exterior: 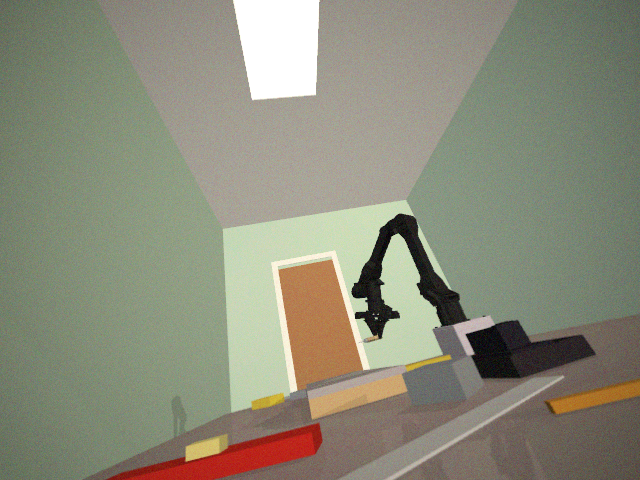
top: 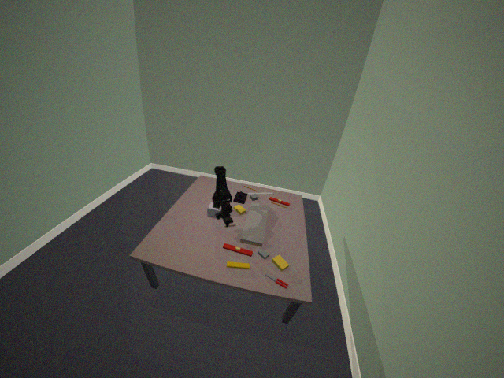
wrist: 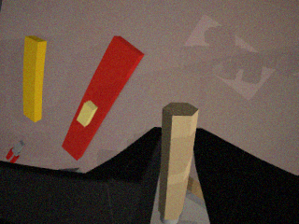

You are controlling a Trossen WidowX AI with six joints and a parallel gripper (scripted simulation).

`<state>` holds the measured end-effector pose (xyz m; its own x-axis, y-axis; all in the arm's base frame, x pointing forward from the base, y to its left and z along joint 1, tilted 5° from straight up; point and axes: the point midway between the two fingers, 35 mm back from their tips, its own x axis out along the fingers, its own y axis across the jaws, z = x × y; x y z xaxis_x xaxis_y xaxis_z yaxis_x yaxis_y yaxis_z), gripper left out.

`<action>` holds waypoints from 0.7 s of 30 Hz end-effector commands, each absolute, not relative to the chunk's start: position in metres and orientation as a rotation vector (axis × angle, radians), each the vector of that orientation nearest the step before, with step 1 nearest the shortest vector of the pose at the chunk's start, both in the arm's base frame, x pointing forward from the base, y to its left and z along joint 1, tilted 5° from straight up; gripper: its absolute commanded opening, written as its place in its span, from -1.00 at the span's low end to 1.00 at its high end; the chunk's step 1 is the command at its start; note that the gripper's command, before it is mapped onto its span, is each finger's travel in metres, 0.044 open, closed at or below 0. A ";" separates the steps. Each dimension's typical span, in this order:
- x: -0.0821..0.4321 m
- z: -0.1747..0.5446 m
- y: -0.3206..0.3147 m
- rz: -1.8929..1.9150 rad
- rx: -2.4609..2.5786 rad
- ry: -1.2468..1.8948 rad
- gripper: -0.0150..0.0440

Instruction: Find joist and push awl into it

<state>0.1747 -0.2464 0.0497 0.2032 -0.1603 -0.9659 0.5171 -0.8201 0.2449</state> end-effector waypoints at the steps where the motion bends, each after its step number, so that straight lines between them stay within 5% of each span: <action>1: 0.184 0.053 -0.249 -1.532 1.807 0.346 -0.49; 21: 0.228 0.096 -0.245 -0.995 0.963 0.293 -0.49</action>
